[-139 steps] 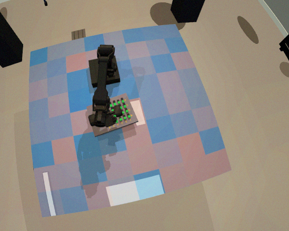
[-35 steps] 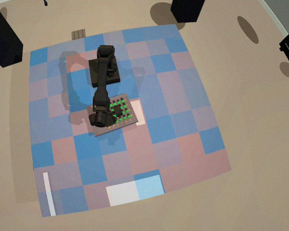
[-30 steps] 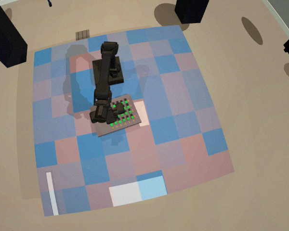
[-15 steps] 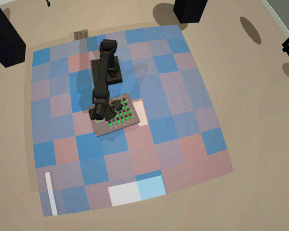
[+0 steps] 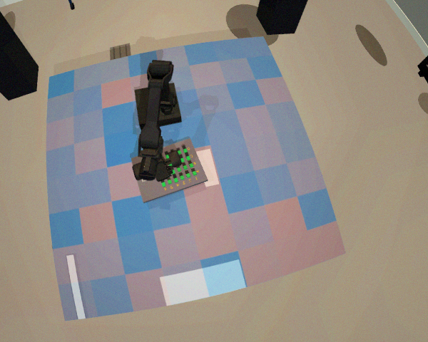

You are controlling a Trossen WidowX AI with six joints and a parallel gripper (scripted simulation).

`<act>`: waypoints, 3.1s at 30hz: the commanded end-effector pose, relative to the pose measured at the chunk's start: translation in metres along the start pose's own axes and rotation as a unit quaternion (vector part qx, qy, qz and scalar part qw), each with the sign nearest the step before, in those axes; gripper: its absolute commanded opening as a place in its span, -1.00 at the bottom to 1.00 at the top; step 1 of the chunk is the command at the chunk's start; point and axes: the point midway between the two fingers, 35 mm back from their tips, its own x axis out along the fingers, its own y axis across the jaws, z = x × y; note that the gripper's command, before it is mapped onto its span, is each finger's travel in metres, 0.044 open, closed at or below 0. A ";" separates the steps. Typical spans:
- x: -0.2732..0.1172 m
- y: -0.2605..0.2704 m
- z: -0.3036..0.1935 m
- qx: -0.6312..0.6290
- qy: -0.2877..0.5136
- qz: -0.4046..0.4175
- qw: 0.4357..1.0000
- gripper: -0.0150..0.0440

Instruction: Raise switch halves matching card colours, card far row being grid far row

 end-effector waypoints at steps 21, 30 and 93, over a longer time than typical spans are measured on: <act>0.011 0.001 -0.003 0.003 0.005 0.001 1.000 -0.49; 0.011 0.001 -0.003 0.003 0.005 0.001 1.000 -0.49; -0.050 0.010 -0.007 0.004 -0.007 0.001 1.000 -0.49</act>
